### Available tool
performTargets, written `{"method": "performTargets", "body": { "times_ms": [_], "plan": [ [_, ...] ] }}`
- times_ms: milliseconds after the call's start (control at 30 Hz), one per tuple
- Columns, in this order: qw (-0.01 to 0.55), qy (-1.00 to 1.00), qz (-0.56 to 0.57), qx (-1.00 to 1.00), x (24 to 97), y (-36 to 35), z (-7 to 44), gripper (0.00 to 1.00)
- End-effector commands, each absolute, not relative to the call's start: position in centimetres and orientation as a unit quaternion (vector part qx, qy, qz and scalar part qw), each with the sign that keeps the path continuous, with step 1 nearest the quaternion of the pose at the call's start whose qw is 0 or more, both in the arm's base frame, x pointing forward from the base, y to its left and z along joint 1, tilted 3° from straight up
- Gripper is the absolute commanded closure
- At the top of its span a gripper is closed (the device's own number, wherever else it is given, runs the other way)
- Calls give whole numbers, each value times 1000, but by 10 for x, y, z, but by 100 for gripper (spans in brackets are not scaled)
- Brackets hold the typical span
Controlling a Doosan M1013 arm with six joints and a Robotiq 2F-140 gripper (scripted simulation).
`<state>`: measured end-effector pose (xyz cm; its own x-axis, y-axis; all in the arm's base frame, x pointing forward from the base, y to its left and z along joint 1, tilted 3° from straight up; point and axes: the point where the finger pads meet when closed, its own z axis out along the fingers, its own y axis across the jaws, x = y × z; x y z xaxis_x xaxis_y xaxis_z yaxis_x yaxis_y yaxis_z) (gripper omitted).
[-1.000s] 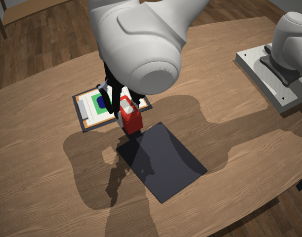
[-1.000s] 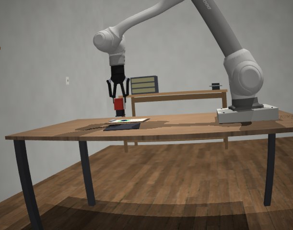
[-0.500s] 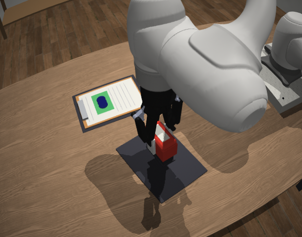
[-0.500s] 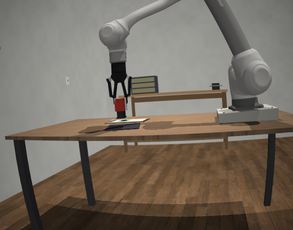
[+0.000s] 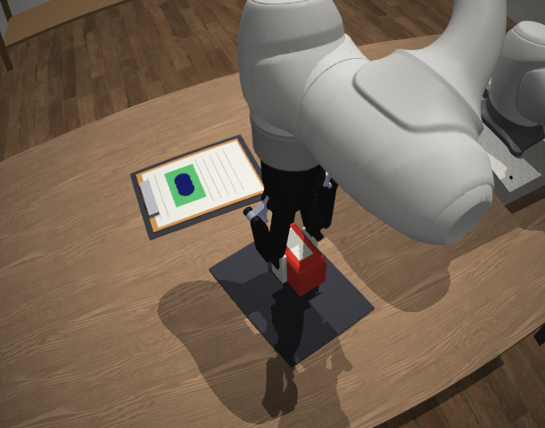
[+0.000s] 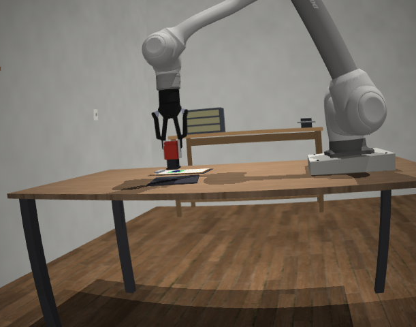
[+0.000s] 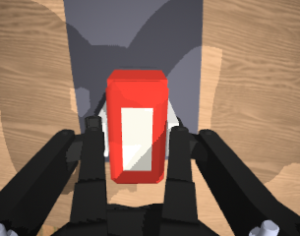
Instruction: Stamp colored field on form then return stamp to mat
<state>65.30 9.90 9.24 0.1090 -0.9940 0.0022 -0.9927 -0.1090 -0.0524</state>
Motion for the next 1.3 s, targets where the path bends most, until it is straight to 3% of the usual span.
{"method": "performTargets", "body": {
  "times_ms": [0,1267],
  "plan": [
    [18,668,-19,-744,651,95,91,83],
    [18,668,-19,-744,655,85,84,83]
  ]
}}
